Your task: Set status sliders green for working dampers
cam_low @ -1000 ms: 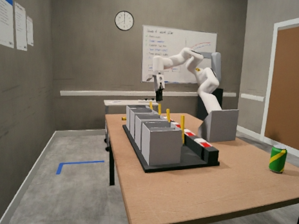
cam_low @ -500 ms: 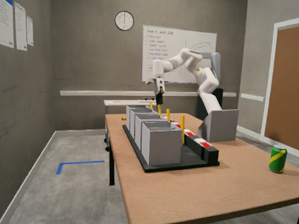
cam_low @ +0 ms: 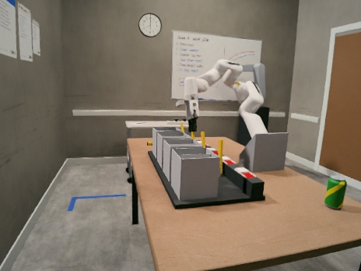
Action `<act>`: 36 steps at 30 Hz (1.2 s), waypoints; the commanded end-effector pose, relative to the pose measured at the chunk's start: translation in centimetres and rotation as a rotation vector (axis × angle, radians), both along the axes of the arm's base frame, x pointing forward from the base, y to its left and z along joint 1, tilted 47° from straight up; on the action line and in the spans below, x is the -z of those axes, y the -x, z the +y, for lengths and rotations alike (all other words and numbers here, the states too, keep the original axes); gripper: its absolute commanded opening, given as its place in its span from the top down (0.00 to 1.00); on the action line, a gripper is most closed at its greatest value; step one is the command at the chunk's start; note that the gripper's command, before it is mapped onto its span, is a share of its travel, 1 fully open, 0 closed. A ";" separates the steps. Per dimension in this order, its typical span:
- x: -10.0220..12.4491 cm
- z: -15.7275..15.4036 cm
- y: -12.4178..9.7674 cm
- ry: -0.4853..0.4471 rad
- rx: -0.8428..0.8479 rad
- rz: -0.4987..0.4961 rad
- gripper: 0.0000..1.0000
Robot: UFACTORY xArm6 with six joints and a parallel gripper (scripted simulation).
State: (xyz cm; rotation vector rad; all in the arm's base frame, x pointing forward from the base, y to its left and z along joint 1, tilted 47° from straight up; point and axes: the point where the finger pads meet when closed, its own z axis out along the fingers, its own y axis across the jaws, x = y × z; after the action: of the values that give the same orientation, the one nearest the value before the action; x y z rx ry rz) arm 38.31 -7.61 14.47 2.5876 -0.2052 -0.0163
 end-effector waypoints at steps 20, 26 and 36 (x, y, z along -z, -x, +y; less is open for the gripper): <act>1.1 -0.7 -0.1 0.000 -0.001 -0.003 0.61; 1.1 -0.7 -0.1 0.000 -0.001 -0.003 0.61; 1.1 -0.7 -0.1 0.000 -0.001 -0.003 0.81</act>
State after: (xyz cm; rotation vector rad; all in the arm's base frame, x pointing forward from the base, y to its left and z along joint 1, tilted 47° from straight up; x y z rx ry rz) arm 38.26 -8.36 13.25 2.5876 -0.2053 -0.0161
